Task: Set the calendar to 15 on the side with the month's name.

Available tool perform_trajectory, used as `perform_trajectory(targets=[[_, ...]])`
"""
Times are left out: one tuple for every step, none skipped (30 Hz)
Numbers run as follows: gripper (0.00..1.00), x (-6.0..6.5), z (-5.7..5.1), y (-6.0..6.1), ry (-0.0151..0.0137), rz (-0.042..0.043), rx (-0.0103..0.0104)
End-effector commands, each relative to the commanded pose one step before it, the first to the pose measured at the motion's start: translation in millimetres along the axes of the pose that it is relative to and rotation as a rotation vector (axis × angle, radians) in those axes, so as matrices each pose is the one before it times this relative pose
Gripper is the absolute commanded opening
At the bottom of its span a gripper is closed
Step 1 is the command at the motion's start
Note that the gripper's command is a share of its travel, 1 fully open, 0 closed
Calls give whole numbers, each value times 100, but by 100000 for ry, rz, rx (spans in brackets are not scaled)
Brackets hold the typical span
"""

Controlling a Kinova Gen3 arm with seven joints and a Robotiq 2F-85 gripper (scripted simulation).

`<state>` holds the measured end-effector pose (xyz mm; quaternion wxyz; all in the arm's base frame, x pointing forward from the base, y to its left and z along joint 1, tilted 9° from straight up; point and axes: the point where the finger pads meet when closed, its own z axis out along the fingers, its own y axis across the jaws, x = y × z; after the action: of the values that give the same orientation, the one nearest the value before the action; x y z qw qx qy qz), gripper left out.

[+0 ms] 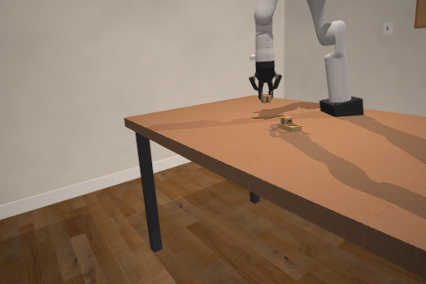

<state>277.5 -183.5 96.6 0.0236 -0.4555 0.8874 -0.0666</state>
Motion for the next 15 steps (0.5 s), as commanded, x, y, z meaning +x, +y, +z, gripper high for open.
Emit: perform_trajectory(targets=[[28,-1306,-1654,-702,-1274,-2738,2564],[28,1,-272,1,0,1,-1],[28,-1,-233,0,-1,-1,0],[28,1,-194,1,1,2,-1],[28,-1,-155,-1,-1,-2,1],[28,0,-118,0,0,0,0],[28,0,0,0,0,0,0],[28,0,0,0,0,0,0],[28,0,-84,0,1,1,0],[28,0,-54,0,1,1,0],[28,0,-29,0,0,1,0],[28,0,-11,0,0,0,0],[28,0,-2,0,0,0,0],[28,0,0,0,0,0,0],[28,0,0,0,0,0,0]])
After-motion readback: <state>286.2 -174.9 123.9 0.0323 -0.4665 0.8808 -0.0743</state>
